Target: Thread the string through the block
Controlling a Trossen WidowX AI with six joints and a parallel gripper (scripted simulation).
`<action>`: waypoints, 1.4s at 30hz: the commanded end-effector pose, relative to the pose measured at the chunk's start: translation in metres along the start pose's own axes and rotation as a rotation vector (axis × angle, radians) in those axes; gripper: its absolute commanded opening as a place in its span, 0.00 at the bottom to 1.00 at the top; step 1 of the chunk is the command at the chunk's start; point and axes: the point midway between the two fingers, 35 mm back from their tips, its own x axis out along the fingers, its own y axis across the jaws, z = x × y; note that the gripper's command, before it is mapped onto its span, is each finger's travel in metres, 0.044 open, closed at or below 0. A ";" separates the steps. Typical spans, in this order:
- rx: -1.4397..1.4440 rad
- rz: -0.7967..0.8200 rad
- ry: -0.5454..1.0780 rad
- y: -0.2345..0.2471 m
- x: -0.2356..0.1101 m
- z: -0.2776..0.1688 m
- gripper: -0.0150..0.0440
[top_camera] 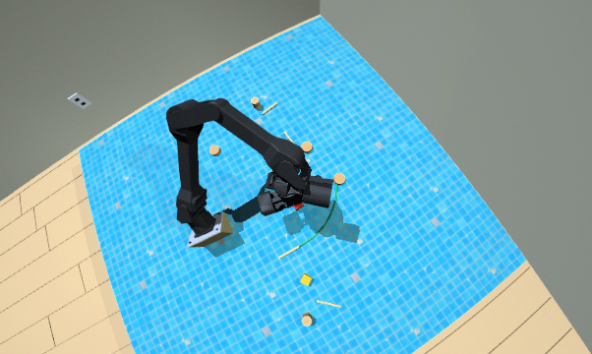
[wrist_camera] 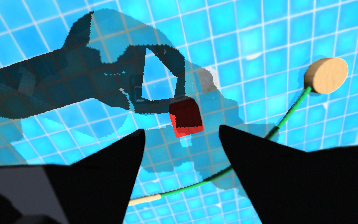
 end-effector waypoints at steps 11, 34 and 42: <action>0.000 0.000 0.000 0.000 0.000 0.000 0.57; 0.000 0.000 0.000 0.000 0.000 0.000 0.25; 0.000 0.000 0.000 0.000 0.000 0.000 0.48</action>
